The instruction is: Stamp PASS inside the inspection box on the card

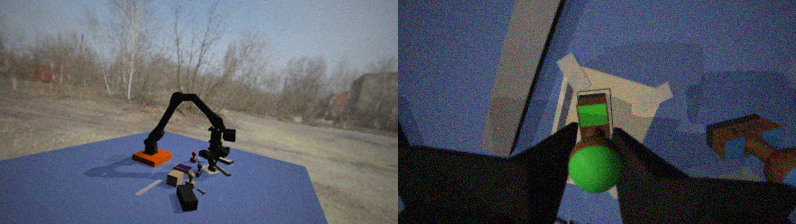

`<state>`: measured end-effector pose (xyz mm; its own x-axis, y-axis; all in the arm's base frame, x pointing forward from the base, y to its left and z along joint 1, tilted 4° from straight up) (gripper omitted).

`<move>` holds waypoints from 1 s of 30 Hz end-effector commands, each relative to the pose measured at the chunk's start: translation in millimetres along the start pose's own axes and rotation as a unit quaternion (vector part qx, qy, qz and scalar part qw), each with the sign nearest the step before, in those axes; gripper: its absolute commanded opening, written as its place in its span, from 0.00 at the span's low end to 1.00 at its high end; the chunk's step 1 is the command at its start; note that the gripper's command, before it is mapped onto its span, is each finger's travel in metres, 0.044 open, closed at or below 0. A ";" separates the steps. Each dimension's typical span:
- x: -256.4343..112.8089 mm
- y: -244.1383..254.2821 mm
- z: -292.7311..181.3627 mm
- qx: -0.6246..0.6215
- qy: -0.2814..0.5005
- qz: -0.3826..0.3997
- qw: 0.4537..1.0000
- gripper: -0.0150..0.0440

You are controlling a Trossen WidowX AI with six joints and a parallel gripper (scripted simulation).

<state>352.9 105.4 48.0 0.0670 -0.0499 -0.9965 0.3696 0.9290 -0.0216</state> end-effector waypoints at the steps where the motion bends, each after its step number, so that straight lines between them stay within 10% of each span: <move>1: 4.9 -0.8 -0.2 -0.002 0.002 -0.004 1.000 0.25; 30: 0.8 -0.6 -0.1 -0.002 0.002 -0.004 1.000 0.25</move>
<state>353.2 105.4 48.4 0.0672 -0.0499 -0.9965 0.3694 0.9290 -0.0216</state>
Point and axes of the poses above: the point midway between the two fingers, 35 mm back from their tips, its own x axis out along the fingers, its own y axis across the jaws, z = x × y, the point moved 2 cm from there along -x, back along the fingers, and after that the axes turned 1 degree about x, right-handed, at the moved point
